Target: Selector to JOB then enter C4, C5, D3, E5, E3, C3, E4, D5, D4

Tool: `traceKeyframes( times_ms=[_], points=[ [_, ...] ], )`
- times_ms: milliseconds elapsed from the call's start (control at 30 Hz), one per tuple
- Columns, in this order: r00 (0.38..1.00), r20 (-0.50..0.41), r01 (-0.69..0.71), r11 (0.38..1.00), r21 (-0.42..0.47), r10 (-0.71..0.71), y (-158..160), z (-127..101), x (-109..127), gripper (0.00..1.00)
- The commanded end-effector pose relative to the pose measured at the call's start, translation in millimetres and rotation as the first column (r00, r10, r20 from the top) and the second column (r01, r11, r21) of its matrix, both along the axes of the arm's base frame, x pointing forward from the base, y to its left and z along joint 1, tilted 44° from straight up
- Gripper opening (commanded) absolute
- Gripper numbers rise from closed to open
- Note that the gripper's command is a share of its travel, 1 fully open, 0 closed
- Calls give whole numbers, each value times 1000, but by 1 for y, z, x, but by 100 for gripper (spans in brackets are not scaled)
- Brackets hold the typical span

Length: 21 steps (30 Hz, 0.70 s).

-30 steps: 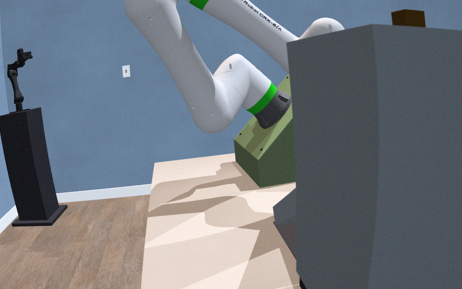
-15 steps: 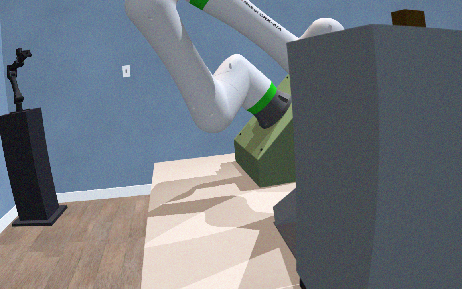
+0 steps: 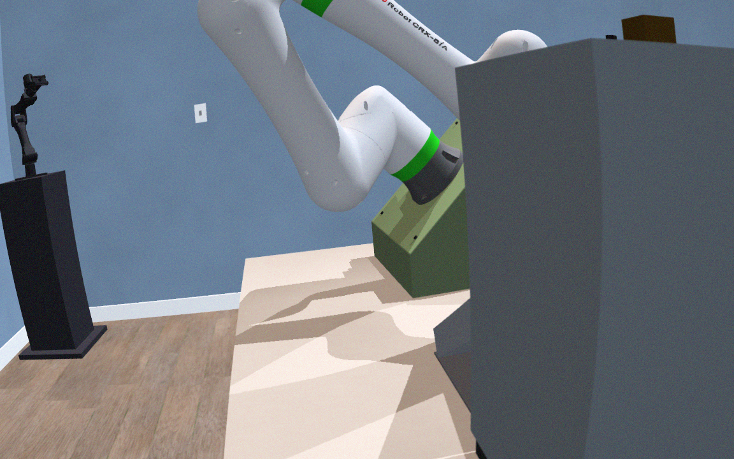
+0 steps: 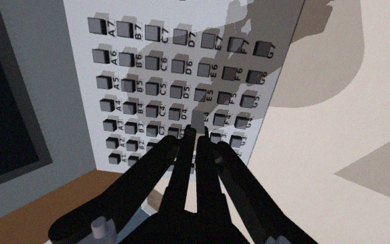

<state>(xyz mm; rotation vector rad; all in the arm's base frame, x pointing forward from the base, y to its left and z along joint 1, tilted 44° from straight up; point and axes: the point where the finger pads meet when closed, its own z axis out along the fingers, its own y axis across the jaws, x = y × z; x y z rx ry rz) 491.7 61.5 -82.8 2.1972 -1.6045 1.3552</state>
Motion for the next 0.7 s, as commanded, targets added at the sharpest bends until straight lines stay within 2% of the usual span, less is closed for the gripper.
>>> traceKeyframes(
  times_ms=[0, 667],
  points=[
    [1000, 0, 0, 1000, 0, 0, 0, -1, 1, 0],
    [1000, 0, 0, 1000, 0, 0, -5, -6, 6, 0]
  ],
)
